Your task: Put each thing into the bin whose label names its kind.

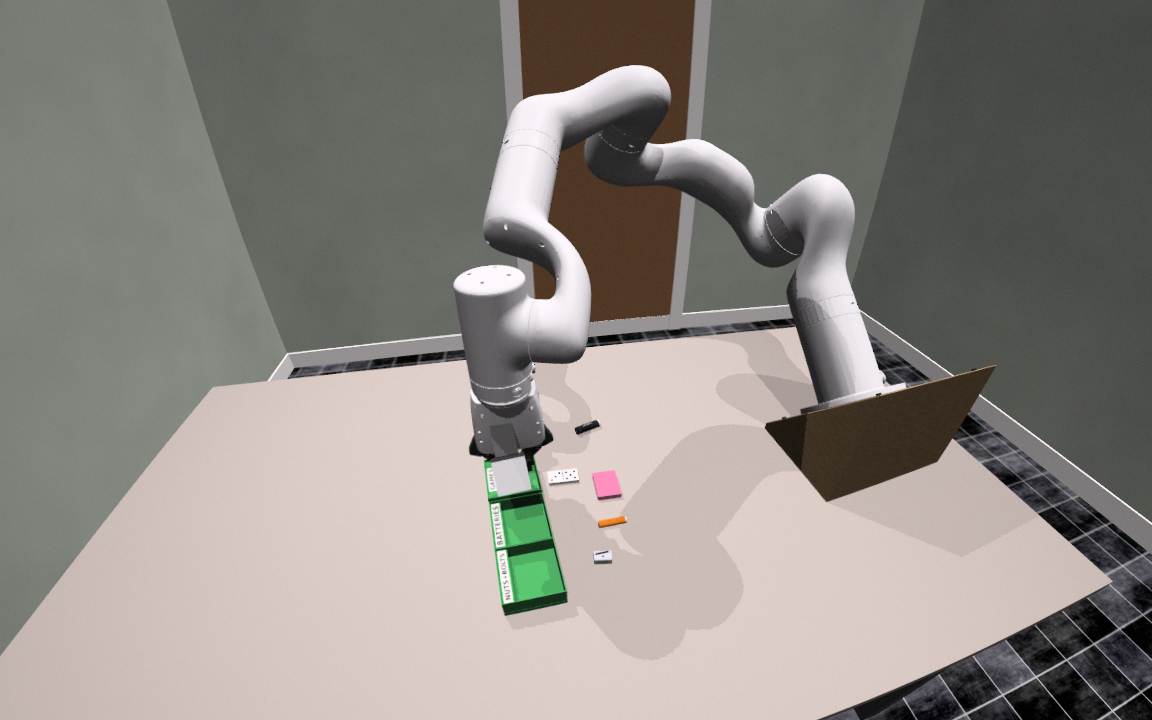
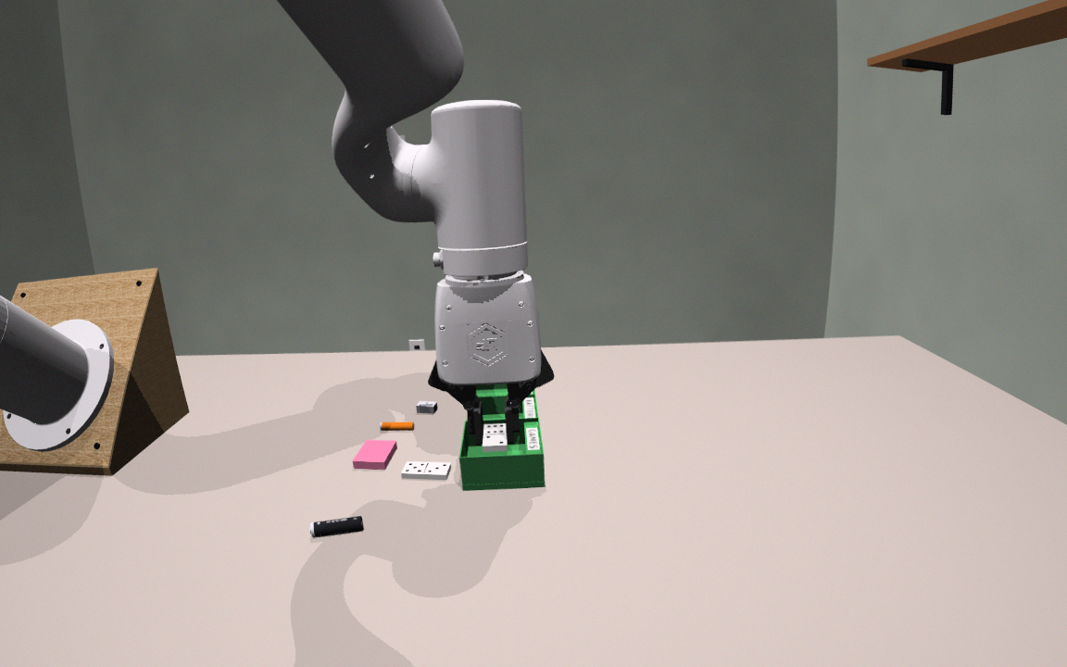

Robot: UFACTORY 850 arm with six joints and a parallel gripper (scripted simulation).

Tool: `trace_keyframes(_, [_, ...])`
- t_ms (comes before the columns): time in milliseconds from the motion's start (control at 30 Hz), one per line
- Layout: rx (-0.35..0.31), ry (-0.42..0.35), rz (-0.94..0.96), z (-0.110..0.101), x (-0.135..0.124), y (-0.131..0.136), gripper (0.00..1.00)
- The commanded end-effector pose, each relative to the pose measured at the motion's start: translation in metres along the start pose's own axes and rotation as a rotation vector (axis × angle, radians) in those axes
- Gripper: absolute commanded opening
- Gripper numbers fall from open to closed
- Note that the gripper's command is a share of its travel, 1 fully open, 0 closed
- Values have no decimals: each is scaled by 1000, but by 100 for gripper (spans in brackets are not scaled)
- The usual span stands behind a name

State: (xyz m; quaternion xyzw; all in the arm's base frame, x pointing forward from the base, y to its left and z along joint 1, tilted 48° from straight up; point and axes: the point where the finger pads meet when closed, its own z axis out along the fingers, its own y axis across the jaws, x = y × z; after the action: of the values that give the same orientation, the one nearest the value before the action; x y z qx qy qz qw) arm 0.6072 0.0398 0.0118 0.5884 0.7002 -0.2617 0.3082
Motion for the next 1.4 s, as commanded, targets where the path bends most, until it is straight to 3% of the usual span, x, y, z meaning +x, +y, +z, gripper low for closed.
trace_keyframes(0, [-2, 0, 1, 7, 0, 1, 0])
trace_keyframes(200, [-2, 0, 1, 19, 0, 1, 0])
trace_keyframes(600, [-2, 0, 1, 19, -1, 0, 0])
trace_keyframes(633, [-2, 0, 1, 19, -1, 0, 31])
trace_keyframes(1367, [-2, 0, 1, 12, -1, 0, 31])
